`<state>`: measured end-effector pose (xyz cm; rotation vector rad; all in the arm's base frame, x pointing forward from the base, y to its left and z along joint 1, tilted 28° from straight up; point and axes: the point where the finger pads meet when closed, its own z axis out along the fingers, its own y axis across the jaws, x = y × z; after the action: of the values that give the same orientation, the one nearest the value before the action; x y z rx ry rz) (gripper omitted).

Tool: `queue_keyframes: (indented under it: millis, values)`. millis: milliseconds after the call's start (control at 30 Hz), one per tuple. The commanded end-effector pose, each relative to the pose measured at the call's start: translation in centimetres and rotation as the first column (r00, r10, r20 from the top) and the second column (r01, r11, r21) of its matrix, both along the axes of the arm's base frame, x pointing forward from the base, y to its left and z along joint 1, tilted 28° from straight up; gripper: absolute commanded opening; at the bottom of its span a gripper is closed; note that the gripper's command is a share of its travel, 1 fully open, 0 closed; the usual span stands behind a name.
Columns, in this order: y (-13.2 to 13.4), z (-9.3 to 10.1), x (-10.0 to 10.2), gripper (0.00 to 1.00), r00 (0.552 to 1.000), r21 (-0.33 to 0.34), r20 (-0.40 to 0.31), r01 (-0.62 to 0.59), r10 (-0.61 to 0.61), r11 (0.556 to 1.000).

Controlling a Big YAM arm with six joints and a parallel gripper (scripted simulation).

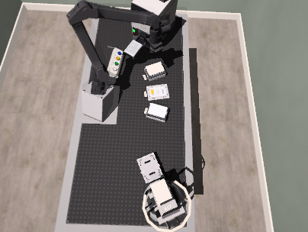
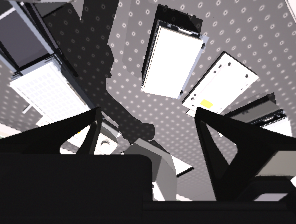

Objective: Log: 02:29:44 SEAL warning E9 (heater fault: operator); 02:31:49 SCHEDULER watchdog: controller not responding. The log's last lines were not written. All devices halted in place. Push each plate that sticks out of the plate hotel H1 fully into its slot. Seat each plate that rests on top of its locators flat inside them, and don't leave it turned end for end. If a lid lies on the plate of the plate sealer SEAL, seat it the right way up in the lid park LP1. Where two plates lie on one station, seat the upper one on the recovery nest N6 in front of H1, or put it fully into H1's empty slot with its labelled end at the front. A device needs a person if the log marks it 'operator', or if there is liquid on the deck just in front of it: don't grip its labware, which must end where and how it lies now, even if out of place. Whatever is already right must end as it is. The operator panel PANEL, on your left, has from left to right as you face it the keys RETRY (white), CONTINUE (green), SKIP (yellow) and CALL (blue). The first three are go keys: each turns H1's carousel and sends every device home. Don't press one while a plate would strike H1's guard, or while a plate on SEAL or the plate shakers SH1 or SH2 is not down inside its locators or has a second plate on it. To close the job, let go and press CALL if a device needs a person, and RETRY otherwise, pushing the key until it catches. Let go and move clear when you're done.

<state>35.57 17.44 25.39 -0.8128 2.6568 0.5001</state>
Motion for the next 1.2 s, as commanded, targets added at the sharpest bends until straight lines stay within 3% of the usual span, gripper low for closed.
queue_keyframes:
  millis: [0,333,733,800,1167]
  values:
    - [1.19,4.05,0.73,1.00,0.996,0.029,0.092,-0.005,0.003,1.000]
    - [0.33,3.55,0.84,1.00,0.973,-0.034,0.163,-0.162,0.165,0.986]
    - [0.36,3.54,0.82,1.00,0.878,-0.138,0.255,-0.382,0.406,0.914]
    - [0.36,3.54,0.82,1.00,0.878,-0.138,0.255,-0.382,0.406,0.914]
    - [0.35,3.53,0.81,1.00,0.734,-0.251,0.311,-0.549,0.604,0.797]
